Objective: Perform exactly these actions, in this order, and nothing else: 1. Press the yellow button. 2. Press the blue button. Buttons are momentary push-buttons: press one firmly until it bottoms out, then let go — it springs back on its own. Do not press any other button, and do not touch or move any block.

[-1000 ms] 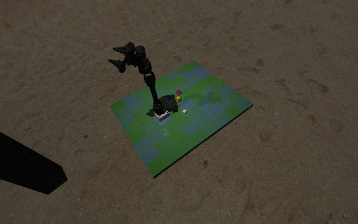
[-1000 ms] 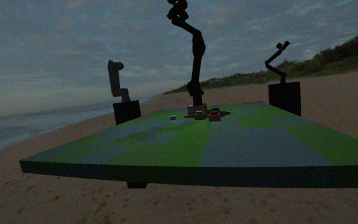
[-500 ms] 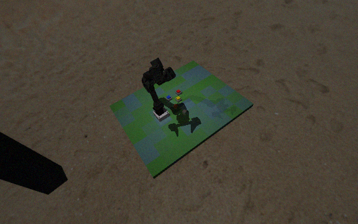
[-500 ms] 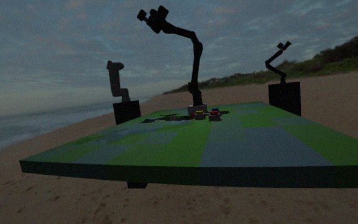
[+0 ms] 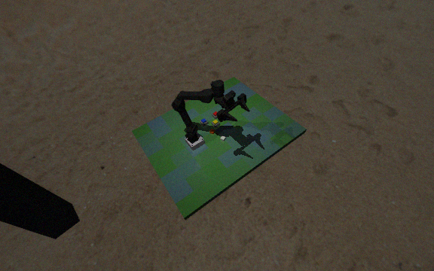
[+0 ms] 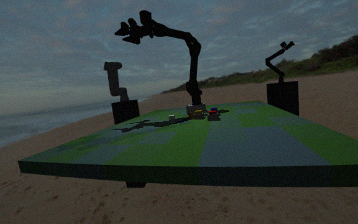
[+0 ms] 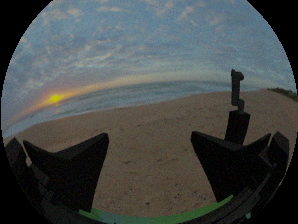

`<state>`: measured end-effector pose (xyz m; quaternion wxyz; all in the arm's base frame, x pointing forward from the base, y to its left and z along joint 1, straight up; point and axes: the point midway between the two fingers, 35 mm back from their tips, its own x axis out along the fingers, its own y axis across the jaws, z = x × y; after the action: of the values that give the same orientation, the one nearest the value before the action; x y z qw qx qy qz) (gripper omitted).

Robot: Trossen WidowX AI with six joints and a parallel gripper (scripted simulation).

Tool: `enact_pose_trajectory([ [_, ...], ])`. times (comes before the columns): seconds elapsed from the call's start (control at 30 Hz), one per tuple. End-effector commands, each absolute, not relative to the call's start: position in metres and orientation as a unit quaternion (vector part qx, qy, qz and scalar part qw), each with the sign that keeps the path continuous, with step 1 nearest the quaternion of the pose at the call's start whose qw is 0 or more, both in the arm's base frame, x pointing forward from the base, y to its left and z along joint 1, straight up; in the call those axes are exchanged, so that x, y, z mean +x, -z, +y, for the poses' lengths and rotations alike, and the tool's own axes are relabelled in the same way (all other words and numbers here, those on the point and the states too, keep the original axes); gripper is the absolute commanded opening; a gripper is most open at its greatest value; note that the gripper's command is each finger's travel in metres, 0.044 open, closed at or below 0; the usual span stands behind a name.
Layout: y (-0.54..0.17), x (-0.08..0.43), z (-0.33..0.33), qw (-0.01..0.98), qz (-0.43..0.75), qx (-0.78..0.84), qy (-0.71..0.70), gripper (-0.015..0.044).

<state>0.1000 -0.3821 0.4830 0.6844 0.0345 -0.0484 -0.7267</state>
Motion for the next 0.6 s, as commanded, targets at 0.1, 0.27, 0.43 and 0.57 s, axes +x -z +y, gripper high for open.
enact_pose_trajectory([
  [0.1, -0.397, 0.199, -0.356, 0.778, 0.095, 0.083, 0.615, 0.04],
  [0.27, -0.338, 0.256, -0.313, 0.823, 0.198, 0.104, 0.522, 0.04],
  [0.43, -0.281, 0.296, -0.253, 0.847, 0.304, 0.115, 0.421, 0.04],
  [0.57, -0.236, 0.314, -0.195, 0.849, 0.391, 0.116, 0.335, 0.04],
])
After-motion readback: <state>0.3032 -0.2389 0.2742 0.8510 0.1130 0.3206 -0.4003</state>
